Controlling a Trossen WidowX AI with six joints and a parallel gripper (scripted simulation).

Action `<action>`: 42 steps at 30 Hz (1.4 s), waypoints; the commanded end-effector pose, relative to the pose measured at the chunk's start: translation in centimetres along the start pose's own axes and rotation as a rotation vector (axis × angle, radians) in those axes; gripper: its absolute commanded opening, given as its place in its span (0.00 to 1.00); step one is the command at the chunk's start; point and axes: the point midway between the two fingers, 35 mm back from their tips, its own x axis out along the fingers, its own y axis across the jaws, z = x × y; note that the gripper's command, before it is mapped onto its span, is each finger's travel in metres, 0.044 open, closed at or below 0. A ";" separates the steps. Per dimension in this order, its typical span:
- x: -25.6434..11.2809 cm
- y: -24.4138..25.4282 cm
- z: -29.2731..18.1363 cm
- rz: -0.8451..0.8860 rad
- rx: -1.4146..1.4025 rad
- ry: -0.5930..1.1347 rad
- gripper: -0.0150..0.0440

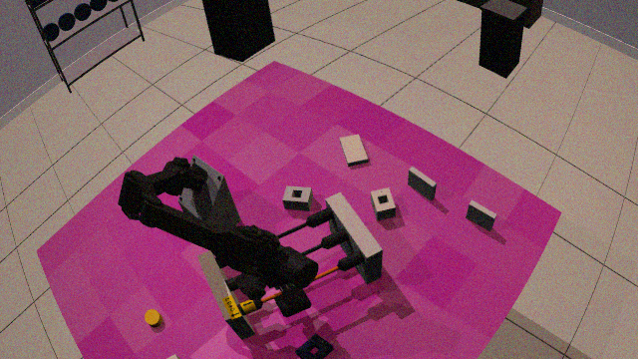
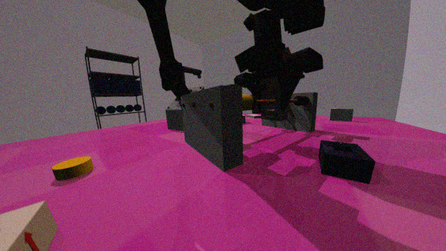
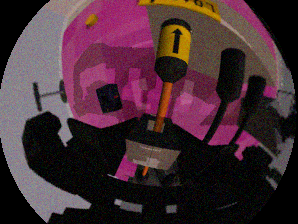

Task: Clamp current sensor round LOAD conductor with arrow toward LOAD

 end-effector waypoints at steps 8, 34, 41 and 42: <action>0.0 0.0 0.0 0.000 0.000 0.000 0.65; -0.1 -0.1 0.1 -0.021 -0.008 -0.005 0.25; -0.1 -0.1 0.1 -0.021 -0.008 -0.005 0.25; -0.1 -0.1 0.1 -0.021 -0.008 -0.005 0.25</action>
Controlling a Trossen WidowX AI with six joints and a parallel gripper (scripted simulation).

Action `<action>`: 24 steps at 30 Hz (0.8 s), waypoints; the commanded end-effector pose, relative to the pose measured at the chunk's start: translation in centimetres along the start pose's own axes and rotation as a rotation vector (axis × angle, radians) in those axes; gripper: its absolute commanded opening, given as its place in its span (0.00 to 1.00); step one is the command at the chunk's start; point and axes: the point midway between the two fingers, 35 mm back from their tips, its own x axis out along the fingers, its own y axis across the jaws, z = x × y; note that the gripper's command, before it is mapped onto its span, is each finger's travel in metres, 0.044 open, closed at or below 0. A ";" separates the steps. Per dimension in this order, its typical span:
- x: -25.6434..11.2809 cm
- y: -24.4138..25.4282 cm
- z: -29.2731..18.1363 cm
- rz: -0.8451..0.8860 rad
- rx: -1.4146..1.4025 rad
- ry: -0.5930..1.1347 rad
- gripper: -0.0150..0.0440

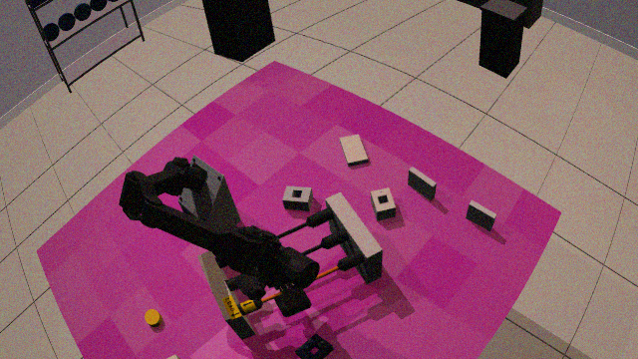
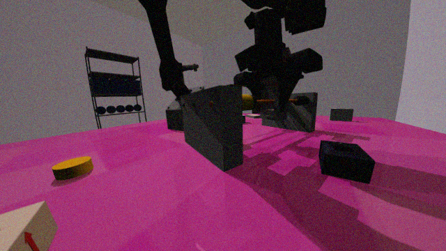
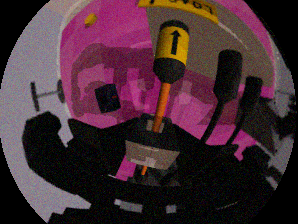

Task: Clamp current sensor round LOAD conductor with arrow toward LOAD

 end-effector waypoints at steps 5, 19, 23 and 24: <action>0.0 -0.1 0.0 0.035 0.000 0.000 0.25; 0.0 -0.2 0.0 0.039 0.000 0.000 0.25; 0.4 -0.2 0.0 0.038 0.001 0.001 0.25; 0.5 -0.2 0.0 0.038 0.002 0.001 0.25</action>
